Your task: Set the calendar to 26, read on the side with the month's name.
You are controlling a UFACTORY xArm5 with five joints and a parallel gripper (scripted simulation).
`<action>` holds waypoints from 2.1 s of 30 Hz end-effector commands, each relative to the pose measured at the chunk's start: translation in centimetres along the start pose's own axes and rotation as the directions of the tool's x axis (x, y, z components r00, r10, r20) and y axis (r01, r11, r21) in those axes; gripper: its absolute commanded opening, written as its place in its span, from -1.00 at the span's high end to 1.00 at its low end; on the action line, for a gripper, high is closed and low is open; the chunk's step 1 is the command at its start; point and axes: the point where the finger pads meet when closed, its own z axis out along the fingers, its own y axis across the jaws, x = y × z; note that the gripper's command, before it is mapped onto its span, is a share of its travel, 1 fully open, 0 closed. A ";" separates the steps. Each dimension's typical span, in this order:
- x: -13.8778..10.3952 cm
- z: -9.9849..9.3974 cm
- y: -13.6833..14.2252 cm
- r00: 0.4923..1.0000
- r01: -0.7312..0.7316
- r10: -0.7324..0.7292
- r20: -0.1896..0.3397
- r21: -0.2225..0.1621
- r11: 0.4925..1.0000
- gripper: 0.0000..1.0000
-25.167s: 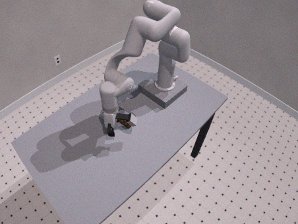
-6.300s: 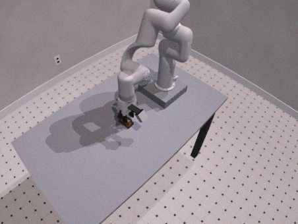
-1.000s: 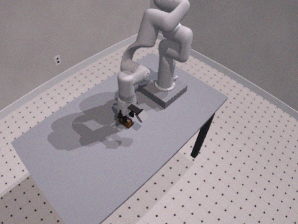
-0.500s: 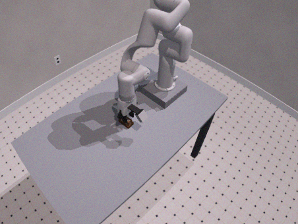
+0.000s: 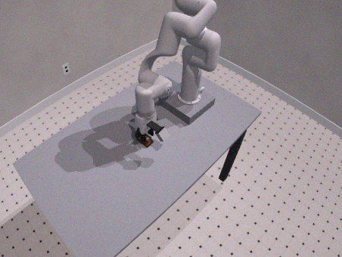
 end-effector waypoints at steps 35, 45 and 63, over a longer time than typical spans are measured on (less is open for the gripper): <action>0.0 1.7 0.1 1.000 0.000 0.000 0.000 -0.003 1.000 0.05; 0.0 1.7 0.1 1.000 0.000 0.000 0.000 -0.003 1.000 0.05; 0.0 1.7 0.1 1.000 0.000 0.000 0.000 -0.003 1.000 0.47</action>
